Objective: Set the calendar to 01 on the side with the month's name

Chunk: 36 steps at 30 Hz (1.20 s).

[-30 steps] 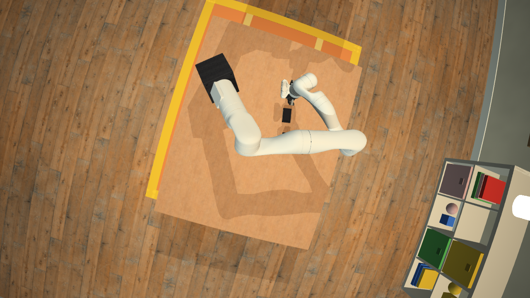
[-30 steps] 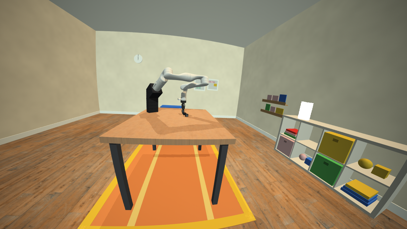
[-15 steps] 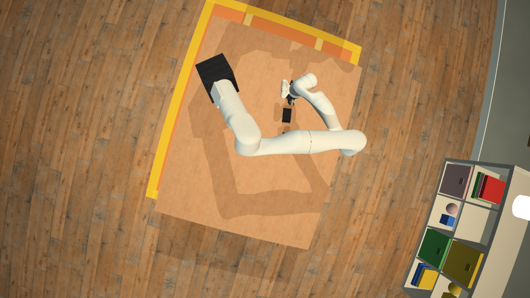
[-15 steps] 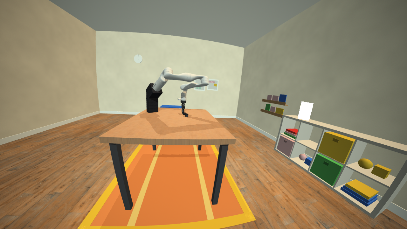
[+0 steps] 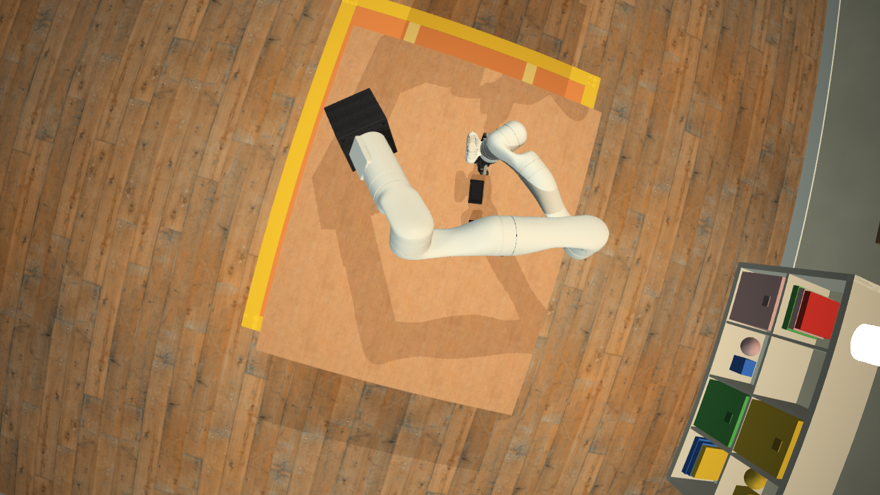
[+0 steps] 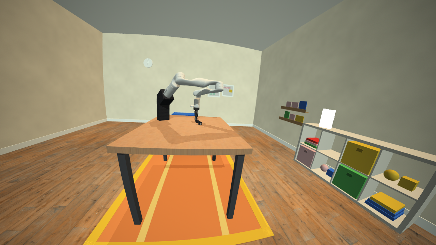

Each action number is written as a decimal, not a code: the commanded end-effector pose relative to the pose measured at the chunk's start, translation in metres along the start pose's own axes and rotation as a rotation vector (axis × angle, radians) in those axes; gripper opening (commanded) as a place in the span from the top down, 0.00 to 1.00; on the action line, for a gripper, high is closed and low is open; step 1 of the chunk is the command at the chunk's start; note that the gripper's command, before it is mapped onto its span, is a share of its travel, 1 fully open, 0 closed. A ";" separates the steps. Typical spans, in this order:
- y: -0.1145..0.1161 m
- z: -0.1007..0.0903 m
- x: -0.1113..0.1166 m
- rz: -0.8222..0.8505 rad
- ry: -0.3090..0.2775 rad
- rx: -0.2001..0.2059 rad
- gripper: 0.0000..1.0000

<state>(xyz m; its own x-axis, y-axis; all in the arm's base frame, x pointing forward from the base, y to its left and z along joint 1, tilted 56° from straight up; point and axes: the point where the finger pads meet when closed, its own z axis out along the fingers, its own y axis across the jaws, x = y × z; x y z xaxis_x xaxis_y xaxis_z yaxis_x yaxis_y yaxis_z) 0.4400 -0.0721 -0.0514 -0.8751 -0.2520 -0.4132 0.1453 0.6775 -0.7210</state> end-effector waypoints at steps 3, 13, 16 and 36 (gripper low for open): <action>0.000 -0.001 0.000 0.000 -0.001 -0.001 0.72; 0.000 -0.001 0.000 0.000 -0.001 -0.001 0.72; 0.000 -0.001 0.000 0.000 -0.001 -0.001 0.72; 0.000 -0.001 0.000 0.000 -0.001 -0.001 0.52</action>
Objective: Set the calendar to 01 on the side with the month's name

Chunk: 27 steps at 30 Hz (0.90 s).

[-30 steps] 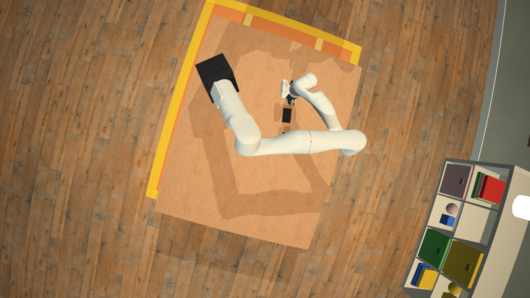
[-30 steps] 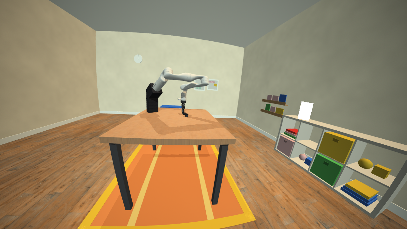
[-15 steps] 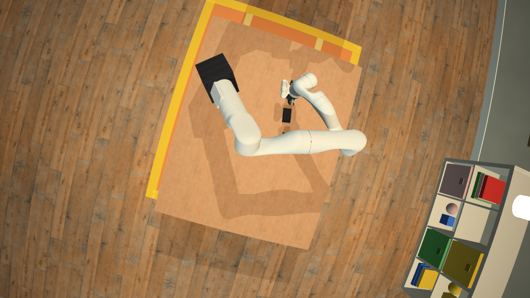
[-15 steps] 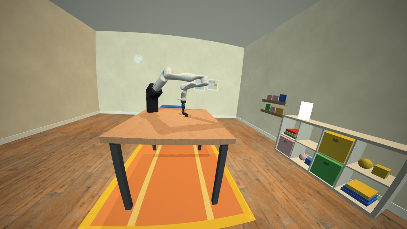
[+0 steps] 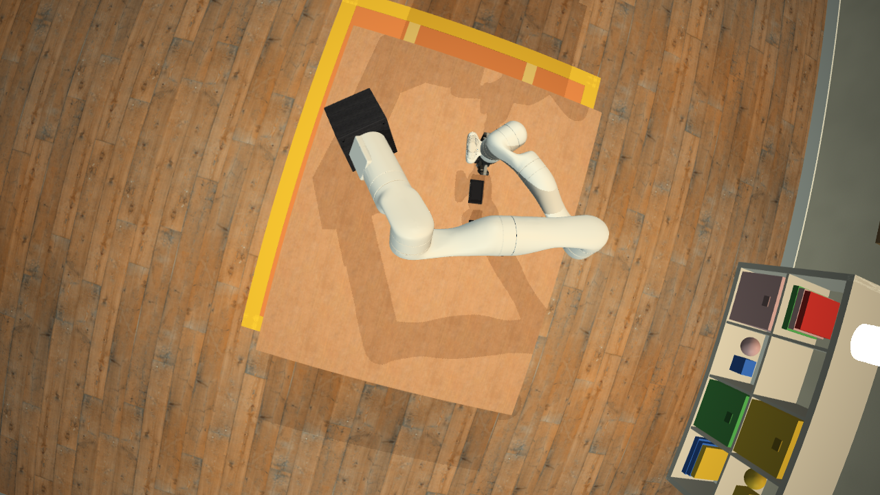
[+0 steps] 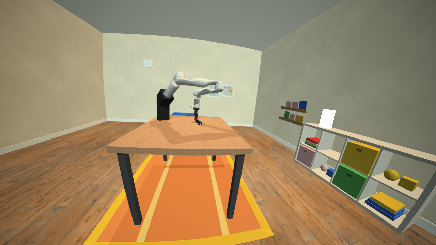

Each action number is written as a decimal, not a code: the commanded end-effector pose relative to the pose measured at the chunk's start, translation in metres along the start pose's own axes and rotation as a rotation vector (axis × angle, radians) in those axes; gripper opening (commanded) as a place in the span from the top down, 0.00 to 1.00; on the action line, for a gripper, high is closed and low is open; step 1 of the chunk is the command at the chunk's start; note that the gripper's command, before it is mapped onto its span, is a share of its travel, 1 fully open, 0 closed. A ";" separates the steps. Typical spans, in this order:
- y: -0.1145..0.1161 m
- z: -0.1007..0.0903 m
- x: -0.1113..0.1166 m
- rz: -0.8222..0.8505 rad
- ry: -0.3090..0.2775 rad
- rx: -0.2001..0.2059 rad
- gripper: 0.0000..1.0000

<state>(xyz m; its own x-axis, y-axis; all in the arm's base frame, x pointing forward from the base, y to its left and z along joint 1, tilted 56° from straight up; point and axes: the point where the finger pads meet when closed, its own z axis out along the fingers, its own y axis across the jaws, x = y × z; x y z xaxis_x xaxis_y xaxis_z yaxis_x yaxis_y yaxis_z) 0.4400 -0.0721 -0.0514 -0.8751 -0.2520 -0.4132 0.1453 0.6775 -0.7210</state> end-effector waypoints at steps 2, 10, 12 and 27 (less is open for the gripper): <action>0.000 -0.001 0.000 0.000 -0.001 -0.001 0.52; 0.000 -0.001 0.000 0.000 -0.001 -0.001 0.52; 0.000 -0.001 0.000 0.000 -0.001 -0.001 0.52; 0.000 -0.053 0.000 0.000 -0.001 -0.001 0.52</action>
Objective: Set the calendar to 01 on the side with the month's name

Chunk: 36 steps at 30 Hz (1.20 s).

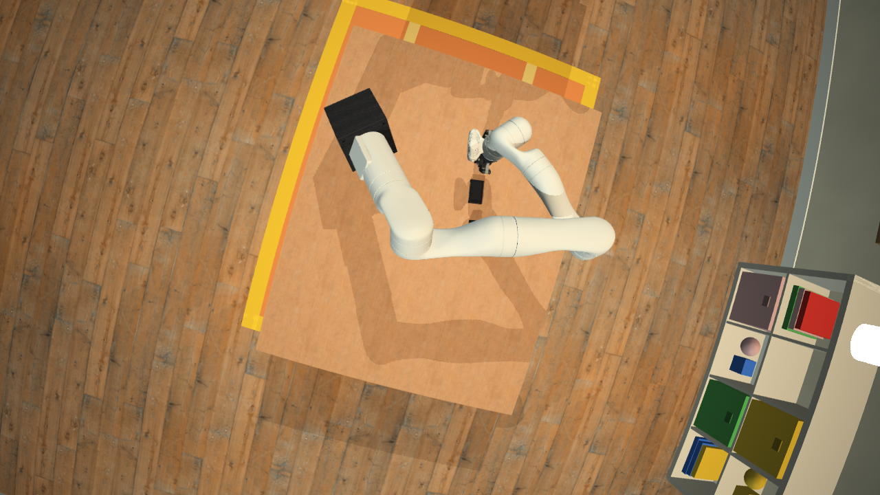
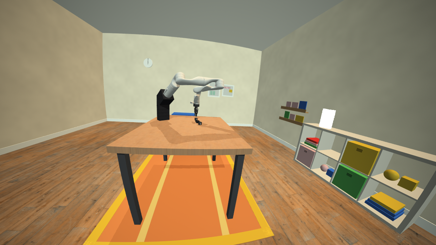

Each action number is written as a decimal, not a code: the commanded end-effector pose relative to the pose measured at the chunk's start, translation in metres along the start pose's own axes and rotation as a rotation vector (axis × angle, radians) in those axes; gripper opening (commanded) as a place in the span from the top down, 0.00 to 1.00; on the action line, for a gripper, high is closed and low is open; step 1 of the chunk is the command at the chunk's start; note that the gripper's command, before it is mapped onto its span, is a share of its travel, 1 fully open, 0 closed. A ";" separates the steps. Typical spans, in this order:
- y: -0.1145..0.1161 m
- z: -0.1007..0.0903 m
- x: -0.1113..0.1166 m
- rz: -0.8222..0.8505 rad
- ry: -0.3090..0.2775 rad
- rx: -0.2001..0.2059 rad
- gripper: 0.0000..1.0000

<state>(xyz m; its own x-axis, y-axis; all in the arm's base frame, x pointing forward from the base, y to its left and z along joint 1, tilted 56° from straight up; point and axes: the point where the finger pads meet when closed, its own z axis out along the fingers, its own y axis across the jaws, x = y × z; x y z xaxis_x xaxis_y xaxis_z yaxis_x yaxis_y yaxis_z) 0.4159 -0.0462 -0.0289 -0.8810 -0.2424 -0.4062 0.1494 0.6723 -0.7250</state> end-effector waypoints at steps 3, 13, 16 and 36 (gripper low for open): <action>0.002 -0.027 -0.005 -0.001 -0.014 -0.009 0.52; 0.002 -0.049 -0.005 -0.001 -0.014 -0.009 0.52; 0.002 -0.049 -0.005 -0.001 -0.014 -0.009 0.52; 0.002 -0.049 -0.005 -0.001 -0.014 -0.009 0.00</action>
<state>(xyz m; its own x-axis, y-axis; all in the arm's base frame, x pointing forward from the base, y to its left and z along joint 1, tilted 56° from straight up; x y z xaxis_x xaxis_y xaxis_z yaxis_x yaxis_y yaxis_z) 0.3984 -0.0100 -0.0013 -0.8751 -0.2520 -0.4131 0.1453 0.6775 -0.7211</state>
